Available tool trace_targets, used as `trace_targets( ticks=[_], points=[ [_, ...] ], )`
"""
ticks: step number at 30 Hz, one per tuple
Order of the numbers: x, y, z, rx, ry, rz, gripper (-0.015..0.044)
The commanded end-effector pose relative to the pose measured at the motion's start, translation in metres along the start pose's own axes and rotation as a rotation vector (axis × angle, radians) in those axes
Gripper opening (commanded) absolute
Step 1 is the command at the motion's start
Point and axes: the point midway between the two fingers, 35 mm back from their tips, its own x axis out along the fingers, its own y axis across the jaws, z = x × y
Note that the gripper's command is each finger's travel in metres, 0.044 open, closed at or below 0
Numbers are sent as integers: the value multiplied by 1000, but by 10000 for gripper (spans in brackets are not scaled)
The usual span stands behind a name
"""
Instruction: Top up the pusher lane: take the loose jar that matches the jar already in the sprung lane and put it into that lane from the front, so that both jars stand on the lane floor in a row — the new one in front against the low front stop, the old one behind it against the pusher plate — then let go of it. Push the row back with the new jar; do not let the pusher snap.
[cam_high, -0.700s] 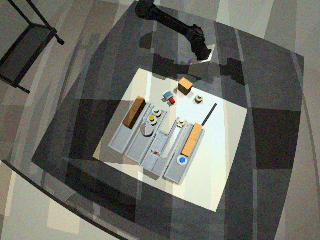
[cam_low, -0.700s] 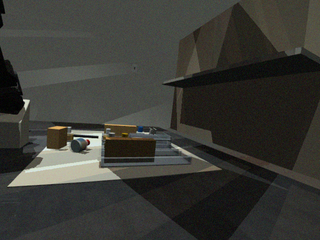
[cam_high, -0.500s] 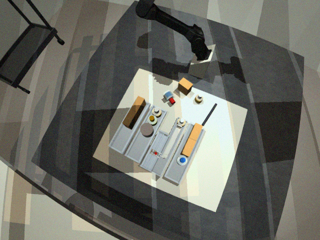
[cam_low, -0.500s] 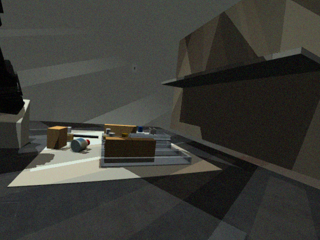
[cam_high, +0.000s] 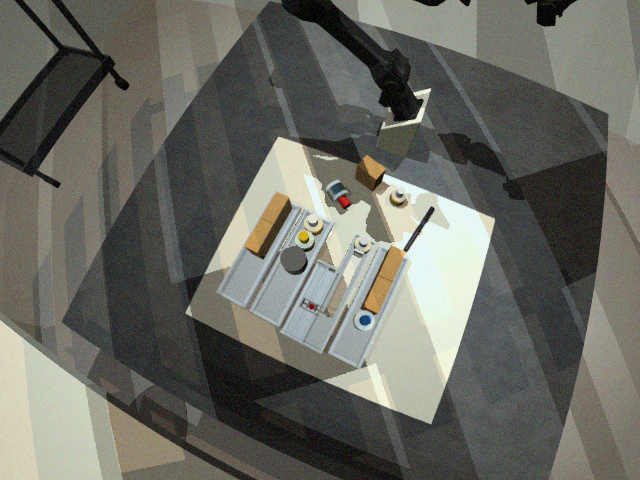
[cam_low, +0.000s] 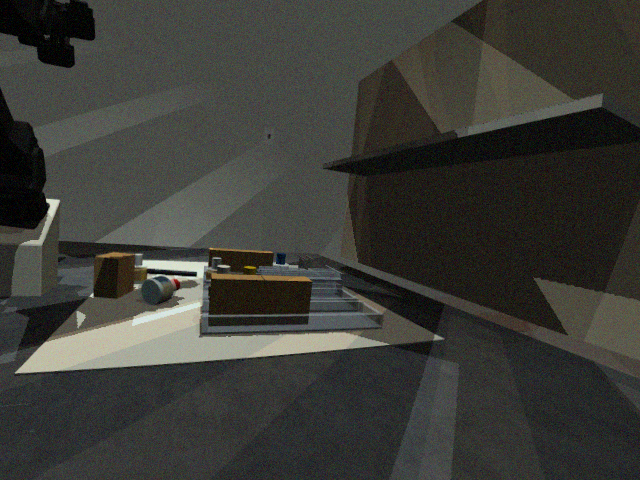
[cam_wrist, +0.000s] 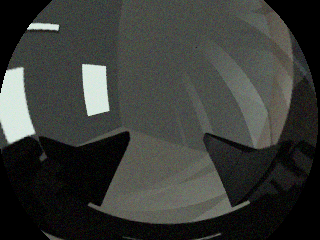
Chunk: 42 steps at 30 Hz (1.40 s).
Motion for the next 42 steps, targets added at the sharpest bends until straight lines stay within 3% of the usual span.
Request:
trace_targets(
  ticks=[1, 7, 13, 21, 30, 33, 42],
  points=[
    [6, -45, 48, 106, -150, -175, 440],
    [-11, -118, 117, 270, -411, -441, 440],
    [-59, -189, 172, 448, -699, -702, 440],
    [-159, -263, 211, 685, -1103, -1047, 440],
    [-287, -302, 200, 916, -1540, -1470, 440],
    [-305, -303, 194, 945, -1600, -1542, 440],
    [-305, -306, 194, 945, -1600, -1542, 440]
  ],
)
